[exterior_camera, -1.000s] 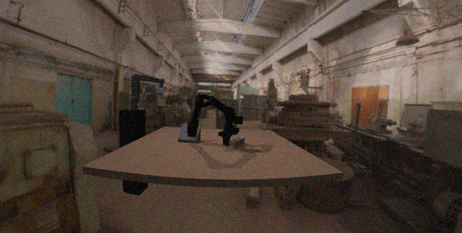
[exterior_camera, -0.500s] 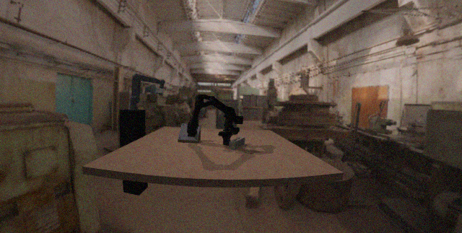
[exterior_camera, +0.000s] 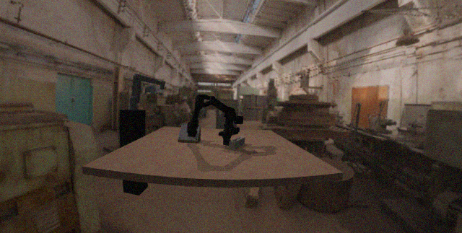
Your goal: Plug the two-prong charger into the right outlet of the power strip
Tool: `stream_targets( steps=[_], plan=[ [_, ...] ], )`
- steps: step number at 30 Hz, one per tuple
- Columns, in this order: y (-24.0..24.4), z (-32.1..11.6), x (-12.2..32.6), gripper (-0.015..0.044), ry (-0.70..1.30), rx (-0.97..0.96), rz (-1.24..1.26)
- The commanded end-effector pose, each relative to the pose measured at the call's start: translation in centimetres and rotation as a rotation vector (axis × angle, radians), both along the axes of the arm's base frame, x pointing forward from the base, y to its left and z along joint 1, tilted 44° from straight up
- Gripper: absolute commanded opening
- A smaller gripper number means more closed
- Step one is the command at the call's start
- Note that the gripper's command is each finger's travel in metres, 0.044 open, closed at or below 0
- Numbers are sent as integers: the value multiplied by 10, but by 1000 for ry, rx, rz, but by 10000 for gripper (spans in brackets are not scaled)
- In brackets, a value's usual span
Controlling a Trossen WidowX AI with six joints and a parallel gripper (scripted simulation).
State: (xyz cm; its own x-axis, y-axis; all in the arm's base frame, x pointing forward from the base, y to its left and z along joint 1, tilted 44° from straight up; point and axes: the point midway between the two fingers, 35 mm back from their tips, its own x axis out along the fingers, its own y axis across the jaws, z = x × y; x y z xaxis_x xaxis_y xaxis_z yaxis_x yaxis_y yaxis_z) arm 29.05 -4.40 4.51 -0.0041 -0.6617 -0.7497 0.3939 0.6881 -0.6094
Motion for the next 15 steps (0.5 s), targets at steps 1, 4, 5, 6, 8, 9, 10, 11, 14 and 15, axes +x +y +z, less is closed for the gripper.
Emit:
stream_targets(
  steps=[1,4,5,6,8,9,10,11,14,15],
  plan=[
    [0,1,1,0,1,-4,5],
    [-1,2,2,0,1,-4,5],
    [-1,2,2,0,1,-4,5],
    [-1,2,2,0,1,-4,5],
    [-1,2,2,0,1,-4,5],
    [-1,2,2,0,1,-4,5],
    [-1,2,2,0,1,-4,5],
    [-1,2,2,0,1,-4,5],
    [-1,2,3,0,1,-4,5],
    [-1,2,3,0,1,-4,5]
  ],
)
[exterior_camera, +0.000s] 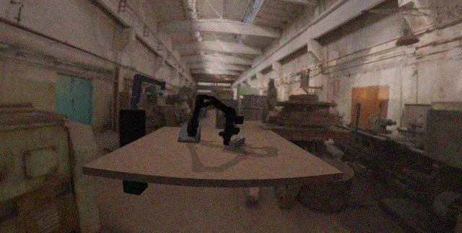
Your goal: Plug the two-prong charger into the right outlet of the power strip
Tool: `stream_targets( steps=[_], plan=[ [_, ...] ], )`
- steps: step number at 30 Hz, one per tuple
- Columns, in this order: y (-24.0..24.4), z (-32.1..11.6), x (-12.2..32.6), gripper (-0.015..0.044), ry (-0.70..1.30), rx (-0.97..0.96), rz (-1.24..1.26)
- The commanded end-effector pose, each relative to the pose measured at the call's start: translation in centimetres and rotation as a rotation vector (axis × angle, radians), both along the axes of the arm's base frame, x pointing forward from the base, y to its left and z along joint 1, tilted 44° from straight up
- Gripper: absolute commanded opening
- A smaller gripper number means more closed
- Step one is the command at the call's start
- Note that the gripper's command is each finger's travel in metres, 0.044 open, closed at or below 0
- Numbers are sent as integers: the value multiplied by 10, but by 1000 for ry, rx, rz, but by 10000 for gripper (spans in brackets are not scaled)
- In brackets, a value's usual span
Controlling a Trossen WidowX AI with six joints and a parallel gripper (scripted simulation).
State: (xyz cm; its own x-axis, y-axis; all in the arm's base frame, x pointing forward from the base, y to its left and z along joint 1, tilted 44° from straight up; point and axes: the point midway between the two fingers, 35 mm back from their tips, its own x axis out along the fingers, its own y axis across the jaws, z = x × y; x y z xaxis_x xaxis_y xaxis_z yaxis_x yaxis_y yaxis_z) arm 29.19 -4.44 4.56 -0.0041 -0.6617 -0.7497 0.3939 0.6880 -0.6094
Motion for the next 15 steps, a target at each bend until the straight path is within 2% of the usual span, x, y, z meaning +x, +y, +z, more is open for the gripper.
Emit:
stream_targets(
  steps=[1,15],
  plan=[
    [0,1,1,0,1,-4,5],
    [-1,2,3,0,1,-4,5]
  ],
)
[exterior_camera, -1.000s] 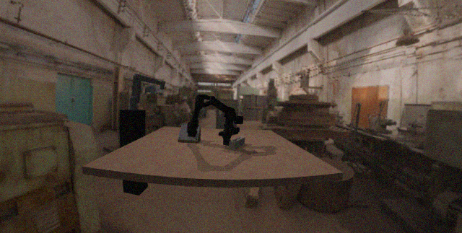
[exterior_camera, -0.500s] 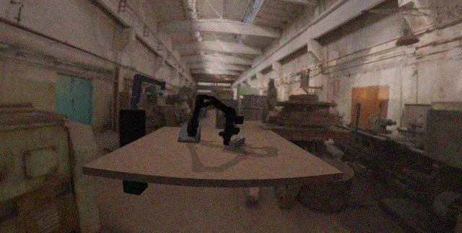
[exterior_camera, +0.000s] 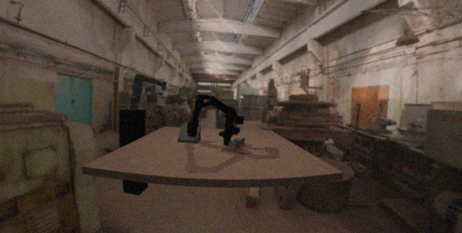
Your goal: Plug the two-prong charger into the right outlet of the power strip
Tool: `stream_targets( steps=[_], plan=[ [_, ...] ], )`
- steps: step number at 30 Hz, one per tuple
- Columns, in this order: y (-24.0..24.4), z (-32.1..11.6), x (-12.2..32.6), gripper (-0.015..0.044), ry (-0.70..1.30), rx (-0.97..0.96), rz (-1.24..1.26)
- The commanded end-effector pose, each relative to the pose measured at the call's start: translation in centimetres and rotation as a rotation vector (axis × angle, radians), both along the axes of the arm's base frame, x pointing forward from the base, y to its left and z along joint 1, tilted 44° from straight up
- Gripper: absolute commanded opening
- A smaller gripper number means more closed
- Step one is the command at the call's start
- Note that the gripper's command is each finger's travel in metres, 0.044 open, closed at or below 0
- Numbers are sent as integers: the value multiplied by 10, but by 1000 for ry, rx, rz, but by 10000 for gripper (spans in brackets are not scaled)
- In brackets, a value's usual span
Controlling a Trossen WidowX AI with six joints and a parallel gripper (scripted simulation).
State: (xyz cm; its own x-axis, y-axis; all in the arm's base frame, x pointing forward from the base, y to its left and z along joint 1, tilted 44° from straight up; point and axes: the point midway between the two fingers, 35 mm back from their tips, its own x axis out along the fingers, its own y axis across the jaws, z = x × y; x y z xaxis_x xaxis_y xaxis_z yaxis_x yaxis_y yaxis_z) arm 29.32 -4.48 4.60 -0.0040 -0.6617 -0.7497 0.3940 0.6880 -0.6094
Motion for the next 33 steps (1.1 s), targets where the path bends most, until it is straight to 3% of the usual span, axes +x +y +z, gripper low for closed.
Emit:
stream_targets(
  steps=[1,33],
  plan=[
    [0,1,1,0,1,-4,5],
    [-1,2,4,0,1,-4,5]
  ],
)
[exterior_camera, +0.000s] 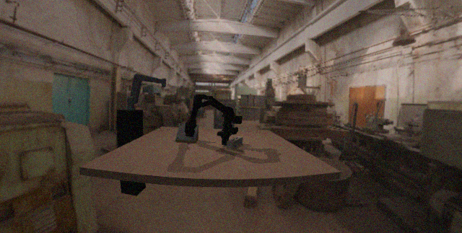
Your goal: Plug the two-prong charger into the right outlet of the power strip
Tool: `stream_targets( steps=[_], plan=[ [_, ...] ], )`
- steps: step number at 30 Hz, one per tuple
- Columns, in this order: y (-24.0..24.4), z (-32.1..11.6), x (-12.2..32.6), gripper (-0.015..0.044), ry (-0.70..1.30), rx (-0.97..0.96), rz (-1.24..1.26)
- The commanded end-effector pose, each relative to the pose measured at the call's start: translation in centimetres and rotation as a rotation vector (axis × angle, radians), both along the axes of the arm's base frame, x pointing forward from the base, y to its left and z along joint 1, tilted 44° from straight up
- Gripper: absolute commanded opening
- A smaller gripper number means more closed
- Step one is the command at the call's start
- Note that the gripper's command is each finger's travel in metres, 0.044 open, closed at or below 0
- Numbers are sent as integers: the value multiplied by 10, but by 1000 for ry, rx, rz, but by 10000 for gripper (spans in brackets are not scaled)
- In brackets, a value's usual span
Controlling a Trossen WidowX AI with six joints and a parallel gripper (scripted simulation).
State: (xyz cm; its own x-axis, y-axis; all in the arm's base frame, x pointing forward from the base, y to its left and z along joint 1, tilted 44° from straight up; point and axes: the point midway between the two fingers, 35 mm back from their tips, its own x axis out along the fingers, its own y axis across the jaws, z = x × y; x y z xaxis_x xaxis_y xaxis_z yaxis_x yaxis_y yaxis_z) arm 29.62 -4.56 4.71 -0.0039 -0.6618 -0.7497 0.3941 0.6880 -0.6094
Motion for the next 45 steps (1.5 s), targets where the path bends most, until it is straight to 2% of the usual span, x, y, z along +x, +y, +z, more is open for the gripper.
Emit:
stream_targets(
  steps=[1,45],
  plan=[
    [0,1,1,0,1,-4,5],
    [-1,3,5,0,1,-4,5]
  ],
)
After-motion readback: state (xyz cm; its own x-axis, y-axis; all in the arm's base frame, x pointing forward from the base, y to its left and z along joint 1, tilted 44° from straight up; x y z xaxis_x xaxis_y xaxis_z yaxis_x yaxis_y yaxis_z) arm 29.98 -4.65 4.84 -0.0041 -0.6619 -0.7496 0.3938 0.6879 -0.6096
